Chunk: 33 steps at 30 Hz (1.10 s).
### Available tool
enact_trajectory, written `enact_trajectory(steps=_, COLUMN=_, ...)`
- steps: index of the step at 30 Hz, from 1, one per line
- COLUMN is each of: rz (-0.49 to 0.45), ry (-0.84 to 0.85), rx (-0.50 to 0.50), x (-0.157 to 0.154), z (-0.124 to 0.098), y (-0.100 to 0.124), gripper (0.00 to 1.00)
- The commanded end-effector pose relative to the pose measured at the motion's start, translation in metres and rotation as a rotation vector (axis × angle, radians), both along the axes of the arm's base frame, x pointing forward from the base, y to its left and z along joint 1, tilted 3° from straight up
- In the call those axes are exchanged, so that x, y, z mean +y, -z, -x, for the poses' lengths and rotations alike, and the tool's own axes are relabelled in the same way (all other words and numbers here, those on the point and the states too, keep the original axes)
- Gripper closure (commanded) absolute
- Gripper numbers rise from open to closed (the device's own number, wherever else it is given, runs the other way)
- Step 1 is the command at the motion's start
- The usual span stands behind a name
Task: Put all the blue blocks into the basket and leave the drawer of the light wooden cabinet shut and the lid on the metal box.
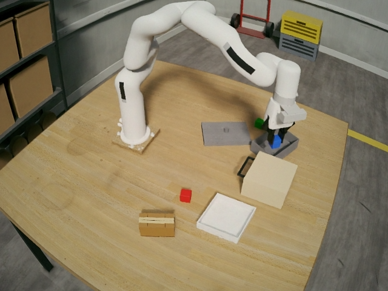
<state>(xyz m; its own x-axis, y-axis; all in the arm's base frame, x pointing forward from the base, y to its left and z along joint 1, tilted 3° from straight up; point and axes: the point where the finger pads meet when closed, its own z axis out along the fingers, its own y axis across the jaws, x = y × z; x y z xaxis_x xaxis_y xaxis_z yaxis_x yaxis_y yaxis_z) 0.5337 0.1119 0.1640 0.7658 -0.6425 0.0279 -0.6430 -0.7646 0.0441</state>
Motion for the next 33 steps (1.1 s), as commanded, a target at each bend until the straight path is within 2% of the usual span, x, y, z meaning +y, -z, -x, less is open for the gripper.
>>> enact_trajectory(steps=1, rz=-0.004, ry=0.016, rx=-0.015, x=-0.07, z=-0.001, y=-0.006, gripper=1.0)
enact_trajectory(steps=12, rz=-0.004, ry=0.016, rx=-0.015, x=-0.213, z=0.0, y=-0.014, gripper=1.0)
enact_trajectory(steps=14, rz=-0.004, ry=0.016, rx=-0.015, x=-0.213, z=0.0, y=-0.014, gripper=1.0)
enact_trajectory(steps=15, rz=-0.004, ry=0.016, rx=-0.015, x=-0.228, z=-0.001, y=-0.015, gripper=1.0)
enact_trajectory(steps=33, rz=-0.004, ry=0.016, rx=-0.015, x=-0.228, z=-0.001, y=-0.015, gripper=1.0)
